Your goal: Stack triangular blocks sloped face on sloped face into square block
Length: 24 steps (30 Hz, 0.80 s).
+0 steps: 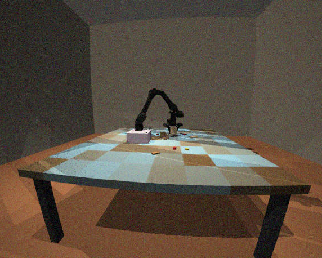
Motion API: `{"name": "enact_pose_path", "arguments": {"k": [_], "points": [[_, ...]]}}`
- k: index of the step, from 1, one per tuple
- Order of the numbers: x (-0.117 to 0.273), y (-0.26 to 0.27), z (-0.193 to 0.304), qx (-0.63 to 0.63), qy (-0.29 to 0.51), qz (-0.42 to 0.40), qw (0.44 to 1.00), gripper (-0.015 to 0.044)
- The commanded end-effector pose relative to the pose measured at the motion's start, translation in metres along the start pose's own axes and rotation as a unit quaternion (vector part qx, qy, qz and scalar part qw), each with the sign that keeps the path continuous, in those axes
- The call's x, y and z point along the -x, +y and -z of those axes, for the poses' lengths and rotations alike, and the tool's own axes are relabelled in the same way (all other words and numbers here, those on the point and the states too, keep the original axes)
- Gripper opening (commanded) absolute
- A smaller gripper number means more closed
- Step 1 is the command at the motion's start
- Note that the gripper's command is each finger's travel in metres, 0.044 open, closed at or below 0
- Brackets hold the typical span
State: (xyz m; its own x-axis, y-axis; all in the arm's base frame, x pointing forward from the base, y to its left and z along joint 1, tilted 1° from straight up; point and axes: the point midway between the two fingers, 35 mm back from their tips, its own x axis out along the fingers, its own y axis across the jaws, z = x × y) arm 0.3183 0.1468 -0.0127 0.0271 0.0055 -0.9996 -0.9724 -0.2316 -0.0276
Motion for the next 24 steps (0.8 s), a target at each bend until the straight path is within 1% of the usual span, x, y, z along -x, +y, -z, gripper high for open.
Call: {"name": "enact_pose_path", "arguments": {"k": [1, 6, 24], "points": [[0.000, 0.000, 0.000, 0.046, 0.000, -0.001, 0.999, 0.0000], [0.000, 0.000, 0.000, 0.102, 0.000, -0.002, 0.995, 0.0000], [-0.025, 0.000, 0.000, 0.088, 0.000, -0.002, 0.996, 0.0000]]}}
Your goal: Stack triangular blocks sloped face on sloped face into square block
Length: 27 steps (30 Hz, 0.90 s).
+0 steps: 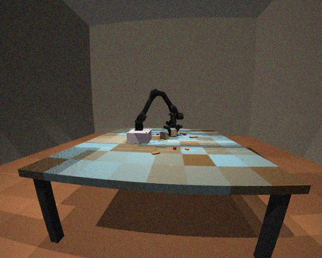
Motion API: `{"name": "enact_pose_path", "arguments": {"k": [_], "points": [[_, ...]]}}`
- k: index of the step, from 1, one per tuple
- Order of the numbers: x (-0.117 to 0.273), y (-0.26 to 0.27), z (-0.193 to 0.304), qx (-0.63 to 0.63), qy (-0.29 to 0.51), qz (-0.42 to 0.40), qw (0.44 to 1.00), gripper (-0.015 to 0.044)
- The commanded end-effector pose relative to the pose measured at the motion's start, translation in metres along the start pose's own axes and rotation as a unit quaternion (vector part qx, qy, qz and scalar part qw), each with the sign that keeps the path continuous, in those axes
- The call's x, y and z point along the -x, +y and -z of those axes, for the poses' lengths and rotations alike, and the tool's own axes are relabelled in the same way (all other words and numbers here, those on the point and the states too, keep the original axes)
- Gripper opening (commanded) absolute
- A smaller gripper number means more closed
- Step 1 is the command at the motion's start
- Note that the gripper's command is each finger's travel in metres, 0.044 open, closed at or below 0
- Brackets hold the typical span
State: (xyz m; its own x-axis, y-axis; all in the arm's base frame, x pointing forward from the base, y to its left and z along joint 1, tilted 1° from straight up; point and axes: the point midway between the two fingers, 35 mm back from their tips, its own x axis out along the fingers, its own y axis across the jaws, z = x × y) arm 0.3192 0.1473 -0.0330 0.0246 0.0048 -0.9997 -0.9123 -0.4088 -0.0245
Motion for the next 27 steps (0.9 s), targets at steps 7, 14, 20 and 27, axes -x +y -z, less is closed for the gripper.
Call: {"name": "enact_pose_path", "arguments": {"k": [7, 14, 20, 27], "points": [[-0.0052, 0.0006, 0.0000, -0.003, 0.000, -0.001, 1.000, 0.0079], [-0.0052, 0.0006, 0.0000, -0.003, 0.000, -0.001, 1.000, 0.0263], [-0.0052, 0.0006, 0.0000, -0.003, 0.000, -0.001, 1.000, 0.0420], [-0.0052, 0.0006, 0.0000, -0.003, 0.000, -0.001, 1.000, 0.0440]]}}
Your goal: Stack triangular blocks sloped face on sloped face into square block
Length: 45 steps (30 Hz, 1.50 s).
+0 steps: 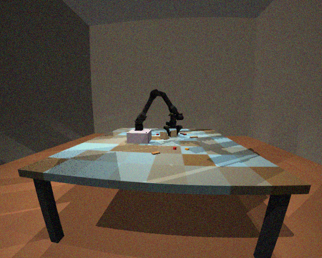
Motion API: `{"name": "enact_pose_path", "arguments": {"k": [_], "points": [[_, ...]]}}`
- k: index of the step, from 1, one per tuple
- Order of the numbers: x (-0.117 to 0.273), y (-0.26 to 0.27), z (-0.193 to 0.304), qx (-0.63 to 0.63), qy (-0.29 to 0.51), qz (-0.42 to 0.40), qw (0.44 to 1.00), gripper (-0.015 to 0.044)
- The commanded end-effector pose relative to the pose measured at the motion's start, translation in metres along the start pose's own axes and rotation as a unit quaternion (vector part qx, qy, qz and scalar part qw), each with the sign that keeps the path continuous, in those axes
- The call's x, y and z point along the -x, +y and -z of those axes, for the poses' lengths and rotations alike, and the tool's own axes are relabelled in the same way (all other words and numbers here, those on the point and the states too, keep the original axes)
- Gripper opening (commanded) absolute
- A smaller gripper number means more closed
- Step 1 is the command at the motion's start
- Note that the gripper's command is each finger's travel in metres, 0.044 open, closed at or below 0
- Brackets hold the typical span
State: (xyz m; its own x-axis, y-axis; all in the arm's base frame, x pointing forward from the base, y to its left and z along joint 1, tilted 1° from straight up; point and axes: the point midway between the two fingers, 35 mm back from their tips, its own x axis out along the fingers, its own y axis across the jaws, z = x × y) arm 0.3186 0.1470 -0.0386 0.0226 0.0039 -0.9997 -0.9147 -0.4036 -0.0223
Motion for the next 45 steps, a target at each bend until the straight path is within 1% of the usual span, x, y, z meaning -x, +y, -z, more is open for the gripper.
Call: {"name": "enact_pose_path", "arguments": {"k": [1, 3, 5, 7, 17, 19, 21, 23, 25, 34, 45], "points": [[0.003, 0.000, 0.000, 0.000, 0.000, 0.000, 1.000, 0.0440], [0.019, -0.001, 0.000, 0.000, 0.000, 0.000, 1.000, 0.0440], [0.049, -0.001, 0.000, 0.000, 0.000, 0.000, 1.000, 0.0440], [0.060, 0.000, 0.000, 0.000, 0.000, 0.000, 1.000, 0.0440], [0.062, -0.005, 0.001, 0.001, -0.005, 0.010, 1.000, 0.0440], [0.065, -0.003, 0.011, 0.003, -0.042, -0.002, 0.999, 0.0440], [0.071, -0.001, 0.026, 0.005, -0.103, -0.011, 0.995, 0.0440], [0.081, 0.000, 0.041, 0.003, -0.166, -0.008, 0.986, 0.0440], [0.088, 0.001, 0.052, 0.001, -0.205, 0.000, 0.979, 0.0440], [0.088, 0.001, 0.053, 0.001, -0.210, 0.002, 0.978, 0.0440], [0.071, -0.002, 0.046, 0.001, -0.210, 0.002, 0.978, 0.0440]]}}
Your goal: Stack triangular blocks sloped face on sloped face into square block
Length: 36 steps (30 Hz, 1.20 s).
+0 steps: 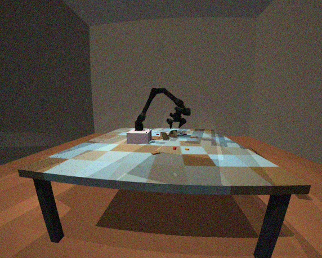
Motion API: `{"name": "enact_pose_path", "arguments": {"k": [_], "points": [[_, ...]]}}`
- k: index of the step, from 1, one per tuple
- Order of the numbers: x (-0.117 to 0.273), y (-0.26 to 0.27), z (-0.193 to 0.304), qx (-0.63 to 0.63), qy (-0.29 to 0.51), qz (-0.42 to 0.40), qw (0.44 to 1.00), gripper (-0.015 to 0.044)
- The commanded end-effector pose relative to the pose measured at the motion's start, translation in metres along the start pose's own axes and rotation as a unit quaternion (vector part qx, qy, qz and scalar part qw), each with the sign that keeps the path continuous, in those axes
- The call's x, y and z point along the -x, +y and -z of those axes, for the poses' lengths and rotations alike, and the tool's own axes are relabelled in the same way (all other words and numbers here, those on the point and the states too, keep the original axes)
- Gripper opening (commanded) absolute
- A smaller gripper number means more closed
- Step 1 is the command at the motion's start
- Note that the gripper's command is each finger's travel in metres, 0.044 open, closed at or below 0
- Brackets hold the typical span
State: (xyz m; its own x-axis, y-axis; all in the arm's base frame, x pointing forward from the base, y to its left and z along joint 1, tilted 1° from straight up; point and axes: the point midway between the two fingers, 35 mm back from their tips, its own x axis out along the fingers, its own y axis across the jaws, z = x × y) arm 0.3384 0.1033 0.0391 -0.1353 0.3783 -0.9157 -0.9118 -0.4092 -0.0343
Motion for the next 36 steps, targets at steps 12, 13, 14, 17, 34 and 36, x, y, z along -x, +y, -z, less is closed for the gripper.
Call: {"name": "enact_pose_path", "arguments": {"k": [12, 13, 14, 17, 34, 36], "points": [[-0.026, -0.001, 0.000, -0.004, -0.003, -0.003, 1.000, 0.0440], [-0.028, -0.001, 0.000, -0.004, -0.003, -0.003, 1.000, 0.0440], [-0.029, -0.001, 0.000, -0.004, -0.003, -0.003, 1.000, 0.0440], [-0.034, -0.001, 0.000, -0.004, -0.003, -0.003, 1.000, 0.0440], [-0.062, 0.000, 0.000, -0.004, -0.004, -0.003, 1.000, 0.0440], [-0.065, 0.001, -0.001, -0.004, -0.004, -0.003, 1.000, 0.0440]]}}
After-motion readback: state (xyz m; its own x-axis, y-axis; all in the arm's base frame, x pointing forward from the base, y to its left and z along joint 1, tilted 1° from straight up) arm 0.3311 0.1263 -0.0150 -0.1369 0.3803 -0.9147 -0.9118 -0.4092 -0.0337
